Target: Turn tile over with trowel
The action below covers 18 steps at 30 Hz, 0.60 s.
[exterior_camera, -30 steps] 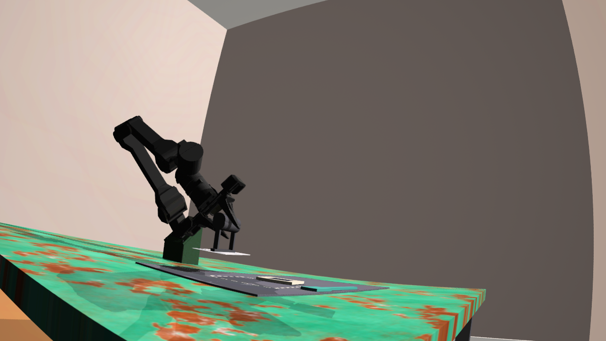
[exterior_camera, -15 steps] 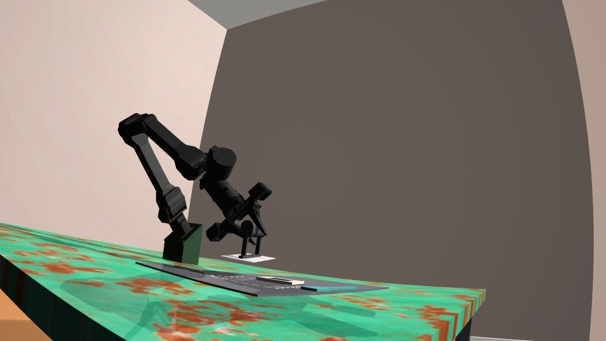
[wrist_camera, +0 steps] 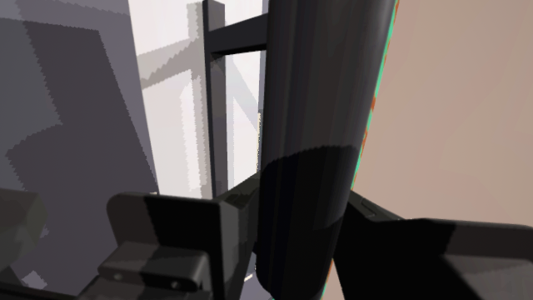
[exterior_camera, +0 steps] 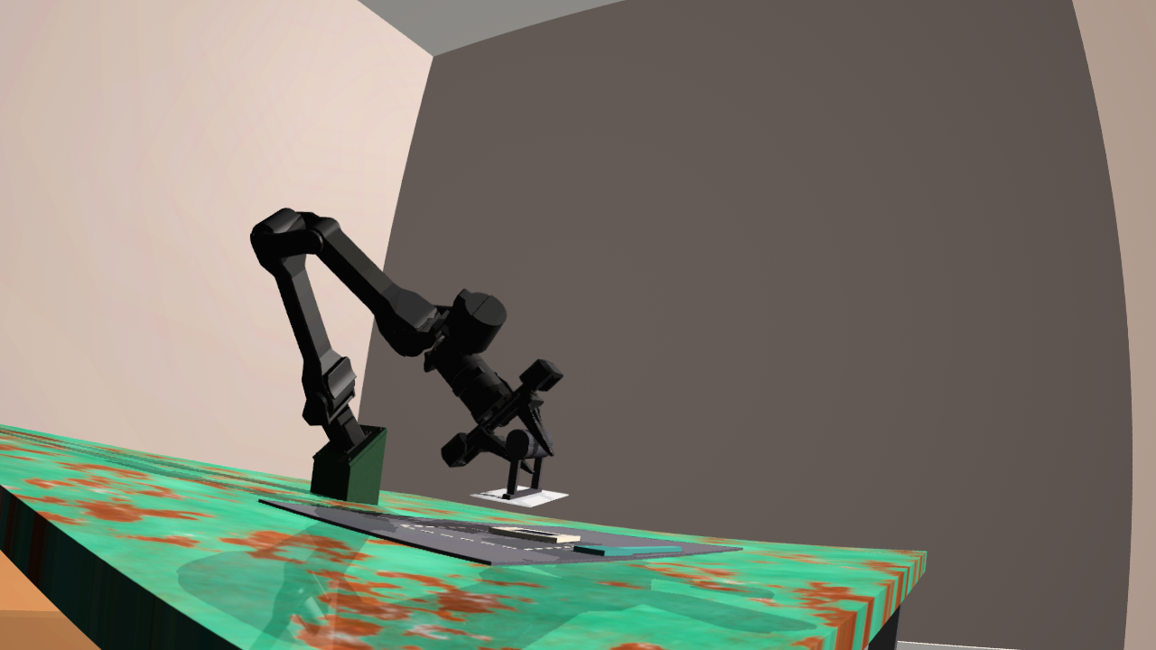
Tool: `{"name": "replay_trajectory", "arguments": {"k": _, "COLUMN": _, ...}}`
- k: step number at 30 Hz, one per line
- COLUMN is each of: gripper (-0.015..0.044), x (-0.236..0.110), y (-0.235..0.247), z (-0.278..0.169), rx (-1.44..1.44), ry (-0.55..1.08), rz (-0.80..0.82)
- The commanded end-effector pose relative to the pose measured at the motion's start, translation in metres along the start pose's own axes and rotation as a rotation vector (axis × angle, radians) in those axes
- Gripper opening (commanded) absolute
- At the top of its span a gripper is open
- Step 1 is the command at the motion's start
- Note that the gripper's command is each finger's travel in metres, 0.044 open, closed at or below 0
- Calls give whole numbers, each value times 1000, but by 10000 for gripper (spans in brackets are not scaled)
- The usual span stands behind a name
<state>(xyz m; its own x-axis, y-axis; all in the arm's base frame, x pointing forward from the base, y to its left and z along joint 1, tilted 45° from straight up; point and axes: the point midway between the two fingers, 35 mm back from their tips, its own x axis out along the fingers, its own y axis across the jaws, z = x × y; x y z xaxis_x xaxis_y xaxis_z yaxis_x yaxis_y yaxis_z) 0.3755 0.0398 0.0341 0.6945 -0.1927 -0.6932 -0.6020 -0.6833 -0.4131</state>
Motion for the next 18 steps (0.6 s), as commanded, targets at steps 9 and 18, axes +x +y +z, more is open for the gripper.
{"name": "replay_trajectory", "arguments": {"k": 9, "gripper": 0, "x": 20, "y": -17, "z": 47, "rx": 37, "ry": 24, "rz": -22}}
{"name": "replay_trajectory", "arguments": {"k": 18, "gripper": 0, "x": 33, "y": -22, "z": 87, "rx": 58, "ry": 47, "rz": -38}}
